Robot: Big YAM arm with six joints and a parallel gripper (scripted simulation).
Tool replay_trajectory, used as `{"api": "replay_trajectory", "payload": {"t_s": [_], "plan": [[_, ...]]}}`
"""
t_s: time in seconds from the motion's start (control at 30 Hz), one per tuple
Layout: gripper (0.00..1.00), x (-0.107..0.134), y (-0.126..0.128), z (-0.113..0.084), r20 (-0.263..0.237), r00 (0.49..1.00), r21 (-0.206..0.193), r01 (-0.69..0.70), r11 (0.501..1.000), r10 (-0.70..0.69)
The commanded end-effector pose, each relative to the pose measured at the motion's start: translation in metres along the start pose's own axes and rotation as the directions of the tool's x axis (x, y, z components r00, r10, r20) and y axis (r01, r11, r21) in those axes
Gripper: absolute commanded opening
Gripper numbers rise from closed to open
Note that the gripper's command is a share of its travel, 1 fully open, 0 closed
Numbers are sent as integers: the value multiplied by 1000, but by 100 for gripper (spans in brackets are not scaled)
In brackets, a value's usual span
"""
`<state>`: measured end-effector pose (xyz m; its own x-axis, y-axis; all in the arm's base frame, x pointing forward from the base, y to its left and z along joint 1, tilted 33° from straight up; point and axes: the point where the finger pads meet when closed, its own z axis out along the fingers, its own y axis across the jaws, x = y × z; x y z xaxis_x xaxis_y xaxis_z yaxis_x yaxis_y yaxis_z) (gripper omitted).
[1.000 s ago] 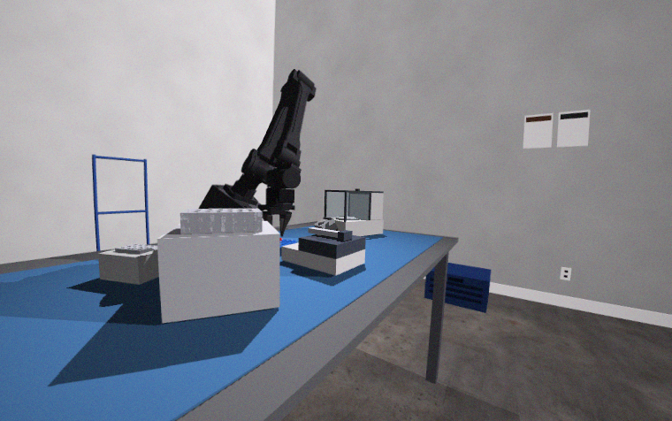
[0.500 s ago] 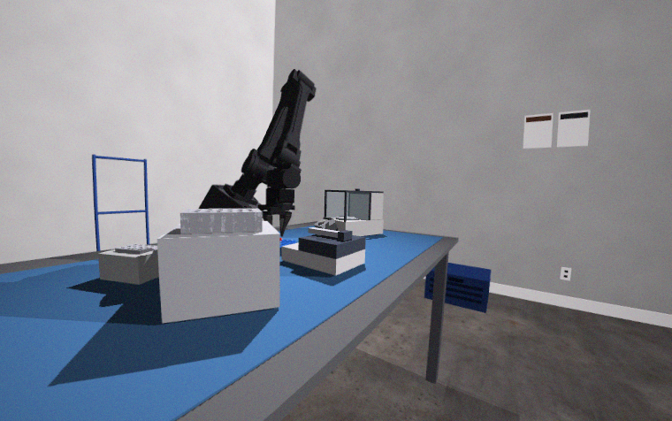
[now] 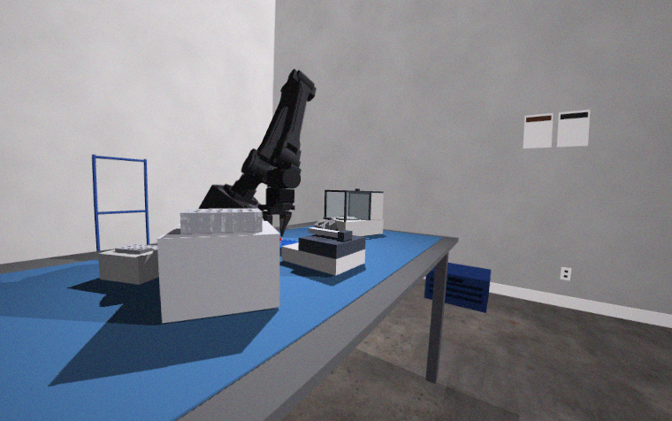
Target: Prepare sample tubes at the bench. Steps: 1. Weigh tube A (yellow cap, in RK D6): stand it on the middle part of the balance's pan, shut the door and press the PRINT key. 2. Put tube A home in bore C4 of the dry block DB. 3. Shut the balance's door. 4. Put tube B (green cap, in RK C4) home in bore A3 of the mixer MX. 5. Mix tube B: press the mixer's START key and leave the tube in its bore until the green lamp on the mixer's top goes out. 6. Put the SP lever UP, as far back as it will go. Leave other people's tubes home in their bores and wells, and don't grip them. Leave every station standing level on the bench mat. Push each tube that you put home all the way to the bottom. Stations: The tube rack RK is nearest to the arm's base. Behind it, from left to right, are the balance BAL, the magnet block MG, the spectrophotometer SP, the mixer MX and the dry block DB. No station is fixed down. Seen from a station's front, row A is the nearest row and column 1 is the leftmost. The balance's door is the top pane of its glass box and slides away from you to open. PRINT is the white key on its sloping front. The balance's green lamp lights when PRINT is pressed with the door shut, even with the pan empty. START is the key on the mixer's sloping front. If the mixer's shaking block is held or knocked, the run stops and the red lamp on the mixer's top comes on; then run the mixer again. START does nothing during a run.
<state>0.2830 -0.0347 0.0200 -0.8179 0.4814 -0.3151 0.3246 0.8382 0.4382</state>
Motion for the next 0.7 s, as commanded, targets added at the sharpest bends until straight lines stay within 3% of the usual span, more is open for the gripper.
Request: {"api": "replay_trajectory", "payload": {"t_s": [0.0,0.67], "plan": [[36,-16,6,-2,35,999,-6,10,1000,-10],[36,-1,2,11,3,1000,-3,1,1000,-1]]}}
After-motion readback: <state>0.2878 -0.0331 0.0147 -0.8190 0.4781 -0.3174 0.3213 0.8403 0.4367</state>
